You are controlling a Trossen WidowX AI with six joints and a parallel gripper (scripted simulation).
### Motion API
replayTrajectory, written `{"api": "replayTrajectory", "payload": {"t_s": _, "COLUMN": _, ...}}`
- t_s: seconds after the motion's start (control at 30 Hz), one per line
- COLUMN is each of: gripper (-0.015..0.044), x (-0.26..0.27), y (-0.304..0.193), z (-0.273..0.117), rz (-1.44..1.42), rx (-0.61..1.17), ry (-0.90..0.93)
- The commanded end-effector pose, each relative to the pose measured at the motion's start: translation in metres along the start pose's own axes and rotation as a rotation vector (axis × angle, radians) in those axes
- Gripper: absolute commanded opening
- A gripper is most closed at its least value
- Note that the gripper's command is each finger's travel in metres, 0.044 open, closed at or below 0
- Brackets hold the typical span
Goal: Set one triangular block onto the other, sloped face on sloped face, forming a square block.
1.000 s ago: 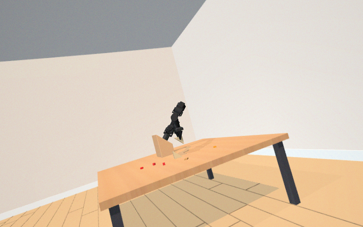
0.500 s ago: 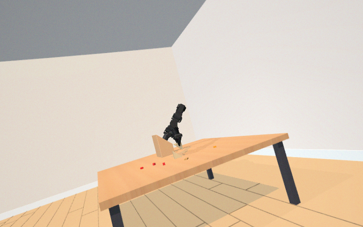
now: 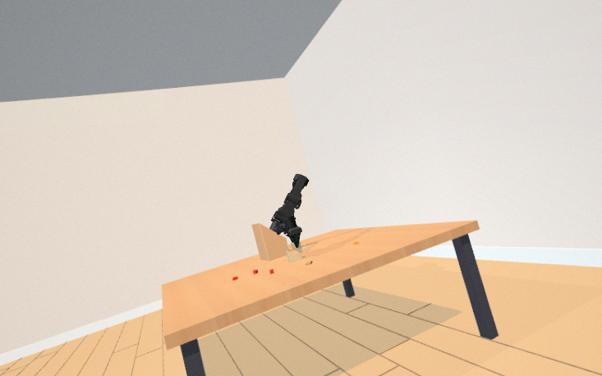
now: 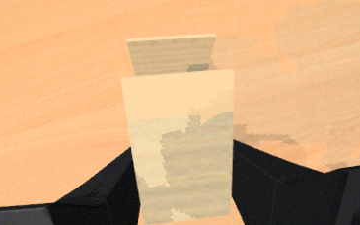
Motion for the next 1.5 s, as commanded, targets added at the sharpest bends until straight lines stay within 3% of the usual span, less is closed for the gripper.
{"api": "replayTrajectory", "payload": {"t_s": 0.0, "gripper": 0.0000, "x": 0.000, "y": 0.001, "z": 0.001, "rz": 0.007, "rx": 0.009, "ry": 0.003}}
{"api": "replayTrajectory", "payload": {"t_s": 1.47, "gripper": 0.0000, "x": 0.000, "y": 0.007, "z": 0.016, "rz": 0.010, "rx": 0.015, "ry": 0.004}}
Point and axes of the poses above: the point midway between the two fingers, 35 mm back from their tips, its own z axis out along the fingers, its own x axis across the jaws, y = z × x, the point moved 5 cm from there along -z, back along the fingers, and after that the axes turned 1 degree about -z, right-handed, at the moved point
